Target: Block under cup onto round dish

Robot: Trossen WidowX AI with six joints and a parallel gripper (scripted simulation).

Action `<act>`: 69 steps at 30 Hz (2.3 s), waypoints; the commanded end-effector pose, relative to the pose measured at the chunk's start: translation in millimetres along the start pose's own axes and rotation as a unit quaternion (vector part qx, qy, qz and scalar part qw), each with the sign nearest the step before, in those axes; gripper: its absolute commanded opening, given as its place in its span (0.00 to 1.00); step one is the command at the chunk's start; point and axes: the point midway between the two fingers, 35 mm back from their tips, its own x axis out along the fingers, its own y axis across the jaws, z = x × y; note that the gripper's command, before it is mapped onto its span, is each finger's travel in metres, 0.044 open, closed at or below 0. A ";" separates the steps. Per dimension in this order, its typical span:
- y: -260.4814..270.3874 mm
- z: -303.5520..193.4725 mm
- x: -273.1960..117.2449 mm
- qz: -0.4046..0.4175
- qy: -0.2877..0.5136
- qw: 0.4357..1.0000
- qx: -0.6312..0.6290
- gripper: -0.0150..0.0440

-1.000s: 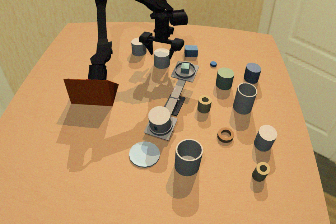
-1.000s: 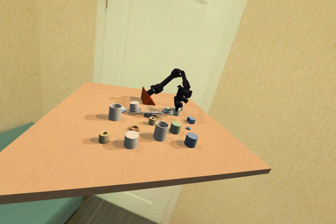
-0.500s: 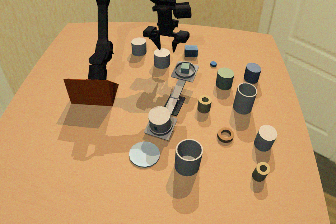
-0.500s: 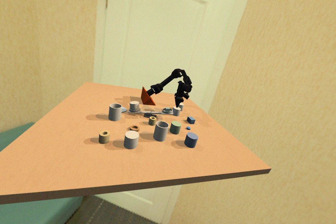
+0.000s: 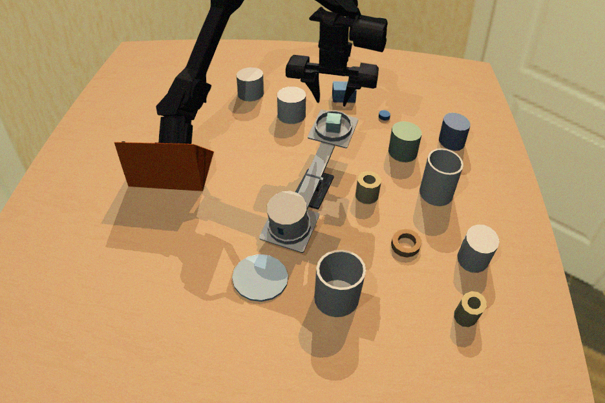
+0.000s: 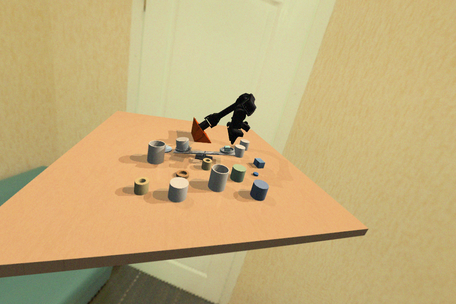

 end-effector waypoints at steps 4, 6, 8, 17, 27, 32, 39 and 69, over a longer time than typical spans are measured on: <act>-10.2 -16.6 -5.4 0.007 -0.004 1.000 -0.019 0.69; -10.2 -16.6 -4.6 0.007 -0.004 1.000 -0.019 0.69; -10.2 -16.5 2.1 0.007 -0.004 1.000 -0.019 0.69; -10.1 -16.4 13.5 0.007 -0.004 1.000 -0.019 0.69; -10.3 -16.2 29.6 0.007 -0.004 1.000 -0.019 0.69; -10.0 -16.0 37.7 0.007 -0.004 1.000 -0.019 0.69; -9.4 -15.8 46.4 0.007 -0.005 1.000 -0.019 0.69; -12.5 -17.6 -31.9 0.000 -0.003 1.000 -0.009 0.25</act>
